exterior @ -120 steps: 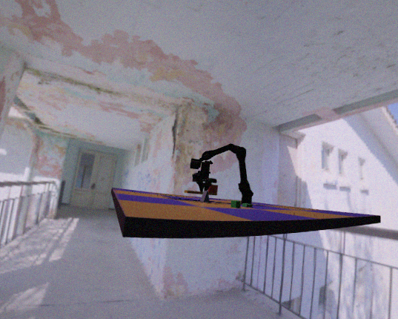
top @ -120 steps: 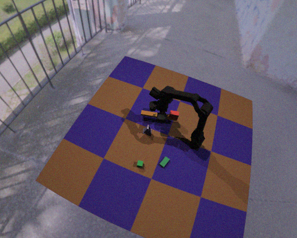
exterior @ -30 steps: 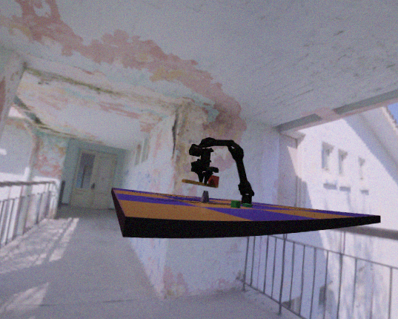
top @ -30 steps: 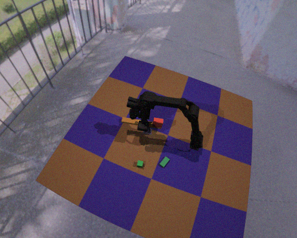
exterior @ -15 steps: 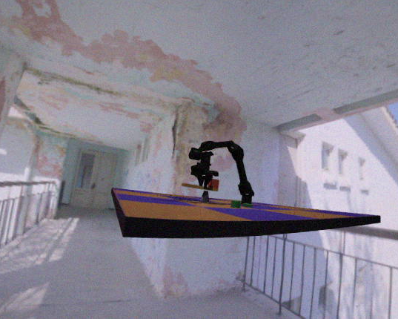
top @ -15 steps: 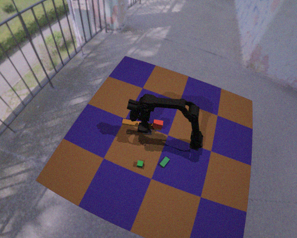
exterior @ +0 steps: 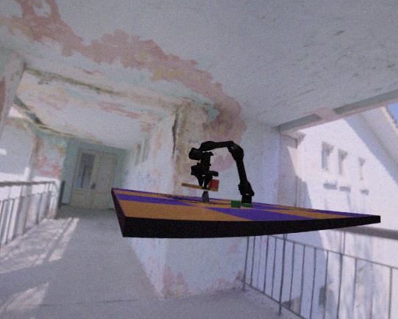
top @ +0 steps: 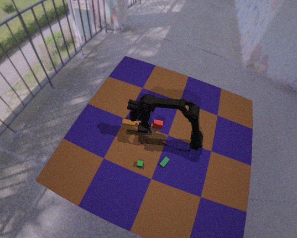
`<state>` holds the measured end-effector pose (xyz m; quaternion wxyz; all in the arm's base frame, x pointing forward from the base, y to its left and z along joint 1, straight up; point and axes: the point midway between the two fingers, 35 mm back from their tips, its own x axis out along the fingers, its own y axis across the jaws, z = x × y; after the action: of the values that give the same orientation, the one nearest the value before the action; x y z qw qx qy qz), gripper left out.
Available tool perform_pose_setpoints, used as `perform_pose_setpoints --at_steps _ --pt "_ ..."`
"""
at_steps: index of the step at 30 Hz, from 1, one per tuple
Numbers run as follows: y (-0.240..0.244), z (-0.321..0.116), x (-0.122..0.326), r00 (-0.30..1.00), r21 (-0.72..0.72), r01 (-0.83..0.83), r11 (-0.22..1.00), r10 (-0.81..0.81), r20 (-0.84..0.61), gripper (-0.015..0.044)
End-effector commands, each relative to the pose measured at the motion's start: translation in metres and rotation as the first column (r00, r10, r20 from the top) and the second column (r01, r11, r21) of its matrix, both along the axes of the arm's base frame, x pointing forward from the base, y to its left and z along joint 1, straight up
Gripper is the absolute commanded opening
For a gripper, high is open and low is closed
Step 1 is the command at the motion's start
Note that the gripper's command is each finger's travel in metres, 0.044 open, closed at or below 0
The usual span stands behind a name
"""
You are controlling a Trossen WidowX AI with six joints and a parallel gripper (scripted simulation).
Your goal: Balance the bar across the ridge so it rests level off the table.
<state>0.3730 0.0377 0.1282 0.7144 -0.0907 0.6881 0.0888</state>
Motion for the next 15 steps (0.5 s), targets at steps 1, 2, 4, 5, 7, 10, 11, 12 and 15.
perform_pose_setpoints --at_steps 1,2,4,5,7,10,11,12,15 --pt "0.0001 0.0002 0.0001 1.000 0.002 0.002 1.000 -0.002 0.002 0.0000" --pt "0.0001 0.0000 0.0001 1.000 0.002 0.002 1.000 -0.002 0.002 0.0000" --pt "0.0001 -0.0001 0.0001 1.000 0.002 0.002 1.000 -0.002 0.002 0.0000" --pt "0.0001 -0.0002 0.0001 1.000 0.002 0.002 1.000 -0.002 0.002 0.0000" --pt "0.0001 -0.0003 0.0001 1.000 0.002 0.002 1.000 -0.002 0.002 0.0000" --pt "0.0001 -0.0007 0.0001 1.000 0.002 0.002 1.000 -0.002 0.002 0.0000" --pt "0.0001 -0.0007 0.0001 1.000 0.002 0.002 1.000 -0.002 0.002 0.0000" --pt "0.0001 -0.0008 0.0001 1.000 0.002 0.002 1.000 -0.002 0.002 0.0000" --pt "0.0001 -0.0010 0.0001 1.000 0.002 0.002 1.000 -0.002 0.002 0.0000"
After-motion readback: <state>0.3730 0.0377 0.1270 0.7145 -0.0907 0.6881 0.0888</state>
